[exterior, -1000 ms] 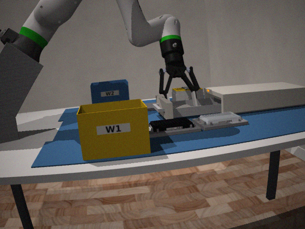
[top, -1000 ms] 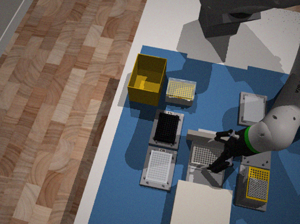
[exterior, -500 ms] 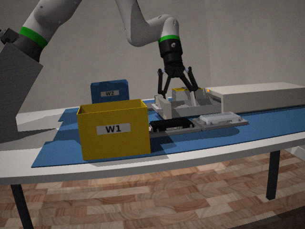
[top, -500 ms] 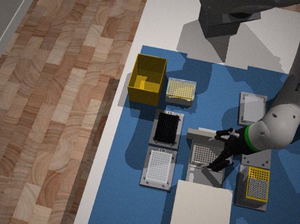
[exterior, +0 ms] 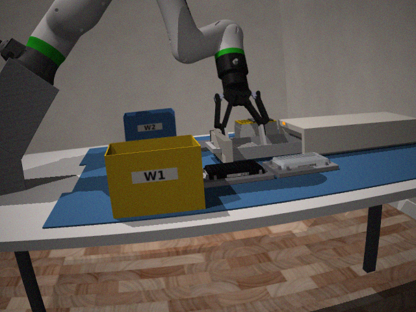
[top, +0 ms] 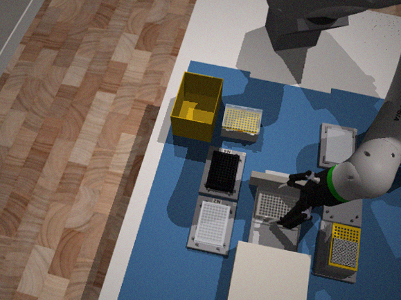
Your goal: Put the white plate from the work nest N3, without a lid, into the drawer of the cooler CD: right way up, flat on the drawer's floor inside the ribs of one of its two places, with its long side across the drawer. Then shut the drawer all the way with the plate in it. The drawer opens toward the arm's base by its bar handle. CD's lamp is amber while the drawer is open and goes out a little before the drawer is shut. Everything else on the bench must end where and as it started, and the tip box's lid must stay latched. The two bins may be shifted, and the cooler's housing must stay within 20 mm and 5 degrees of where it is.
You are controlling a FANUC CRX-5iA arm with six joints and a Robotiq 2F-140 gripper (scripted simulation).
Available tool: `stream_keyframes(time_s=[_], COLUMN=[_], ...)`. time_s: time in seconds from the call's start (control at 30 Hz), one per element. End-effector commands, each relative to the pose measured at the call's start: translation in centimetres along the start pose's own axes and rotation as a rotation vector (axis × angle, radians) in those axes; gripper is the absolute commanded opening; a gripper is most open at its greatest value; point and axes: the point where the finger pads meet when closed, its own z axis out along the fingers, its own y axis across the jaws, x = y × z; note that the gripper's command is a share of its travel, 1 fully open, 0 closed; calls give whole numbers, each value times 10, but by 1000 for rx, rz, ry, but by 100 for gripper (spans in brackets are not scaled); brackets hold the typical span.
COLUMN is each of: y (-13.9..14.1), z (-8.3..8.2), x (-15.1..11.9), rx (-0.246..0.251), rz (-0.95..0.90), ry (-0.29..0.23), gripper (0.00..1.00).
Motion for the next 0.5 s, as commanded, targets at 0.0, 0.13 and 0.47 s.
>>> stream_keyframes(time_s=[0.0,0.13,0.47], y=[0,0,0], z=[-1,-6,-16], x=[-1,-3,-7], rx=[0,0,0], rz=[0,0,0], ry=[0,0,0], gripper=[66,66,66])
